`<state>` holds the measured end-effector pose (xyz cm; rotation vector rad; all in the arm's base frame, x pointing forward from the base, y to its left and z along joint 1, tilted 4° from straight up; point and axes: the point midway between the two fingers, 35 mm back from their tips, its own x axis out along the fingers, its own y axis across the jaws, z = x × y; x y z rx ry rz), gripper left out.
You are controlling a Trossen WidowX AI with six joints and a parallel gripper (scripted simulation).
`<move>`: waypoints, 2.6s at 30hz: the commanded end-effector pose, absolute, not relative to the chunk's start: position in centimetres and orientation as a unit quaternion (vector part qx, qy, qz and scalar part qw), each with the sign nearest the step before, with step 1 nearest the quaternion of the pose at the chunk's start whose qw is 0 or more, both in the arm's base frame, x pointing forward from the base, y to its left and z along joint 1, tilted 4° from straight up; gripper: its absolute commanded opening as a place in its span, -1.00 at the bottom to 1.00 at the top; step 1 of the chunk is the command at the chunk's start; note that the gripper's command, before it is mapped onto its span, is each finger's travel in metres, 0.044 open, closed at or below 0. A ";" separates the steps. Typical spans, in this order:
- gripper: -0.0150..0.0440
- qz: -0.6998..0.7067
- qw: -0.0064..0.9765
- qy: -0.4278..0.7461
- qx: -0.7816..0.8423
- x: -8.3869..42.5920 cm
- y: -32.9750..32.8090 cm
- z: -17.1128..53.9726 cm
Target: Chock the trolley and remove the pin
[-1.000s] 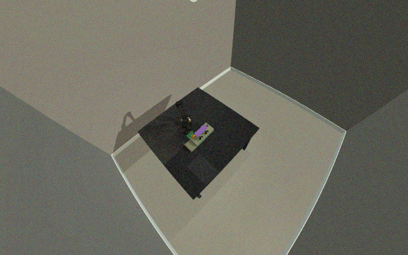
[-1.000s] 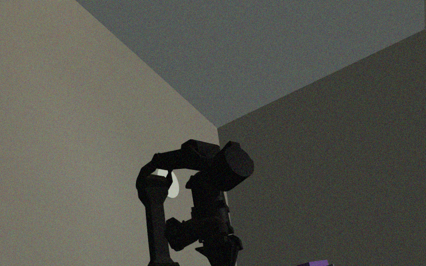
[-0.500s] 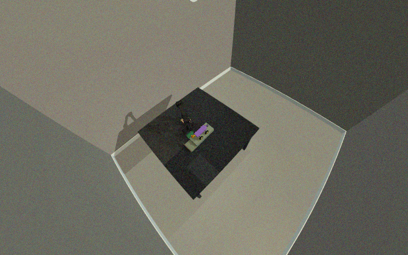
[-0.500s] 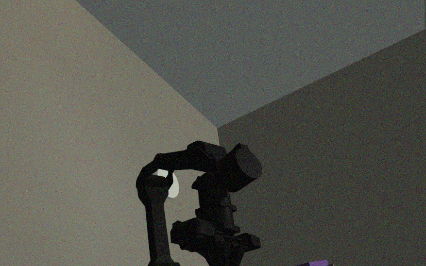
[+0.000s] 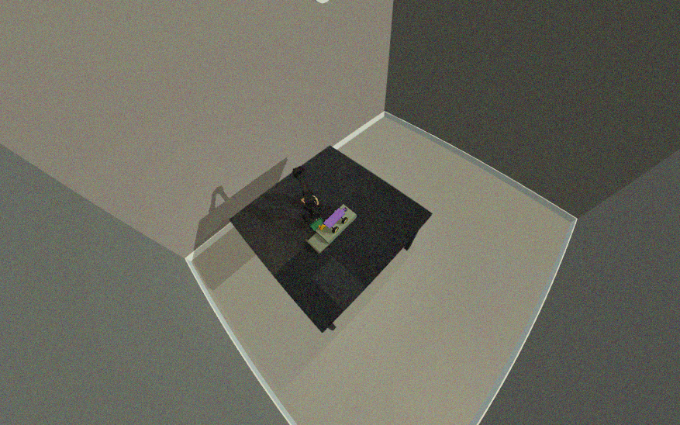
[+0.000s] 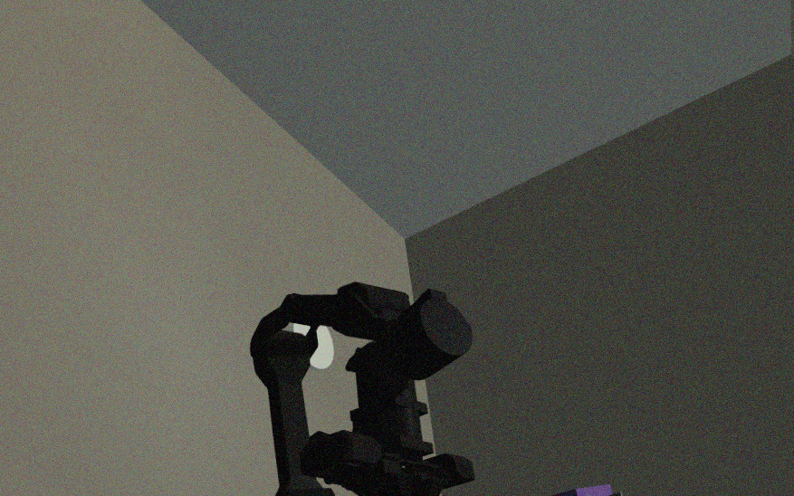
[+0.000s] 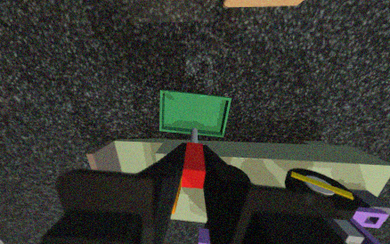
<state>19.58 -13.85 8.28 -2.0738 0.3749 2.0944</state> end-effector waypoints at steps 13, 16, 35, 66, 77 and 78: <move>-0.49 0.709 0.023 0.184 -0.681 19.0 -14.9 5.2; -0.49 0.709 0.021 0.185 -0.680 18.8 -15.4 4.4; 0.04 0.709 0.021 0.186 -0.680 18.2 -16.7 1.6; 0.15 0.709 0.021 0.185 -0.680 19.1 -14.8 0.8; 0.15 0.709 0.022 0.185 -0.680 19.4 -14.3 0.4; 0.15 0.709 0.022 0.185 -0.680 19.4 -14.2 0.4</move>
